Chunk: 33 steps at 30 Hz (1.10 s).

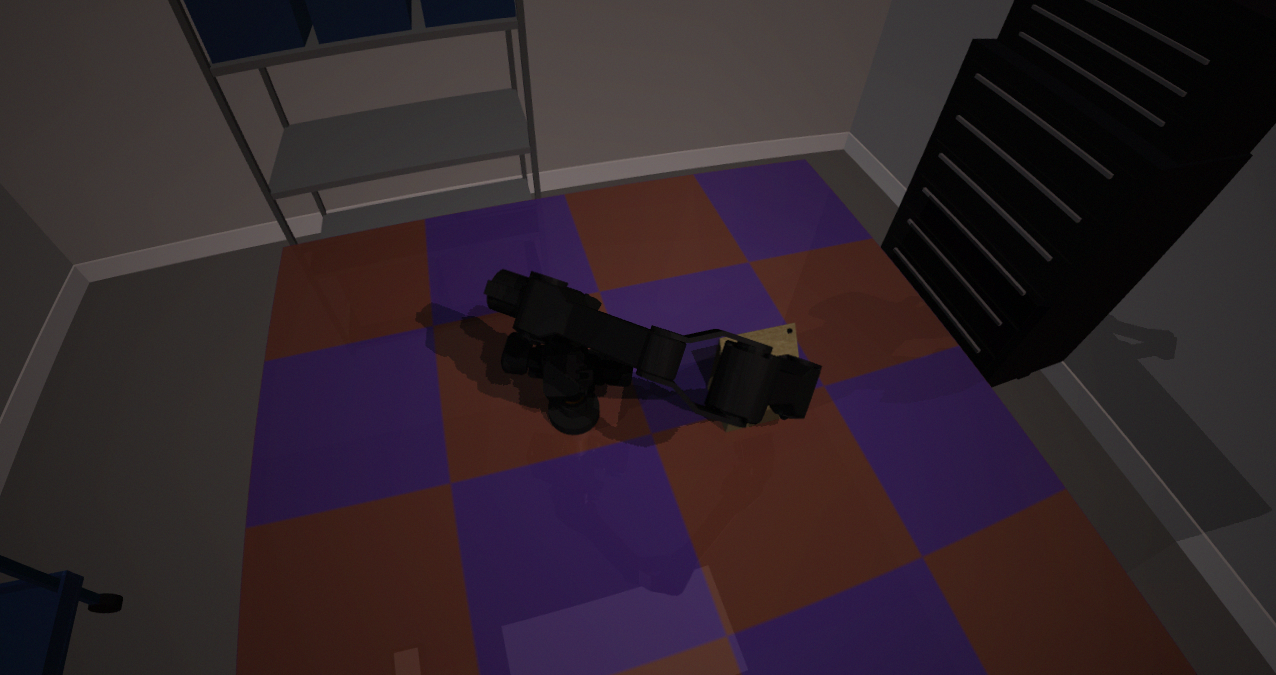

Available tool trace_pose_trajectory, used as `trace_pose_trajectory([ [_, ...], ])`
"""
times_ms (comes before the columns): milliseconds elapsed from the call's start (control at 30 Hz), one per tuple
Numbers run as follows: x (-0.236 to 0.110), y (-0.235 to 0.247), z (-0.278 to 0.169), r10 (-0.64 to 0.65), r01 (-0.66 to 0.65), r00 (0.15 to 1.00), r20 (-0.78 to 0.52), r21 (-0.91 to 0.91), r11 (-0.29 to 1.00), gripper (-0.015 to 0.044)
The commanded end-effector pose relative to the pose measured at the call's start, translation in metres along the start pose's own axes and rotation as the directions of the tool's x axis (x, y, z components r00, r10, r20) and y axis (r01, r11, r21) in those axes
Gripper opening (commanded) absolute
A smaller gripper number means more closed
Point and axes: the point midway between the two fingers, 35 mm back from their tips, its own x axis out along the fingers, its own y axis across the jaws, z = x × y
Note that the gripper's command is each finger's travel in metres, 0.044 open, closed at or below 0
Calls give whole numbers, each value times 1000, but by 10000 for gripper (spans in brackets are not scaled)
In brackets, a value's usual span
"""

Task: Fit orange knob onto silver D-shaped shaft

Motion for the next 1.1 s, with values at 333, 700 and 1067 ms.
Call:
trace_pose_trajectory([
  [333,1,0,0,-4,5,1000,2,-210,978,0],
  [700,2,-1,0,-4,5,1000,2,-210,978,0],
  [1067,-2,0,0,-4,4,1000,2,-210,978,0],
])
